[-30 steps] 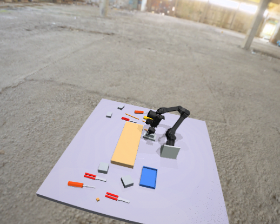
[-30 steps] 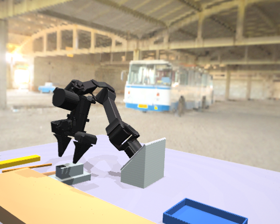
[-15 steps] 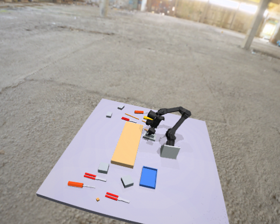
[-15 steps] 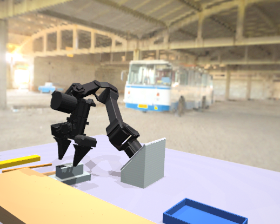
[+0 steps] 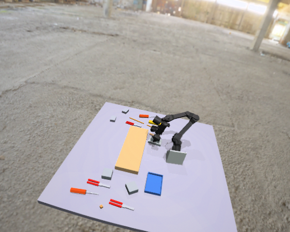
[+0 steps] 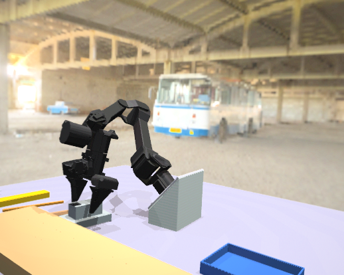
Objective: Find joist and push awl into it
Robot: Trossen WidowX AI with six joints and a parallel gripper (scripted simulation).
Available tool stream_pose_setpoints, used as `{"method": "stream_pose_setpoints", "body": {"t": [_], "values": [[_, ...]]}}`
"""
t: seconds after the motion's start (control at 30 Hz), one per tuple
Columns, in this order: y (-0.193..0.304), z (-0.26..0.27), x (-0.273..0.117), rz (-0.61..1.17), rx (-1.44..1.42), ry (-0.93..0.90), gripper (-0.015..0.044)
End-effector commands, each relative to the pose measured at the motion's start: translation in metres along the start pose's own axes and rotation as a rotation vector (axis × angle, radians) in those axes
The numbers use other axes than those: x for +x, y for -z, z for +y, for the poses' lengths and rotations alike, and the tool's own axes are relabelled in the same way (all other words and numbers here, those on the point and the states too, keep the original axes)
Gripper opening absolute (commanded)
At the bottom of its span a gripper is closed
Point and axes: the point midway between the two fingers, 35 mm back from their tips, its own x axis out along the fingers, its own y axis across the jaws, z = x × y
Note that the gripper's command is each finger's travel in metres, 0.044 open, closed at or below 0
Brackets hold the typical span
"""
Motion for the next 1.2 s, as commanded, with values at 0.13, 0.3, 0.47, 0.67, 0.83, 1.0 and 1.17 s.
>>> {"method": "stream_pose_setpoints", "body": {"t": [0.13, 0.3, 0.47, 0.67, 0.83, 1.0, 1.17], "values": [[0.0058, -0.0005, 0.0135, -0.001, -0.005, 0.003, 0.0440], [0.0065, -0.0009, 0.0155, -0.002, -0.006, 0.005, 0.0387], [0.0065, -0.0009, 0.0155, -0.002, -0.006, 0.005, 0.0315], [0.0065, -0.0009, 0.0155, -0.002, -0.006, 0.005, 0.0275], [0.0065, -0.0009, 0.0155, -0.002, -0.006, 0.005, 0.0242], [0.0065, -0.0009, 0.0155, -0.002, -0.006, 0.005, 0.0208], [0.0065, -0.0009, 0.0155, -0.002, -0.006, 0.005, 0.0175]]}}
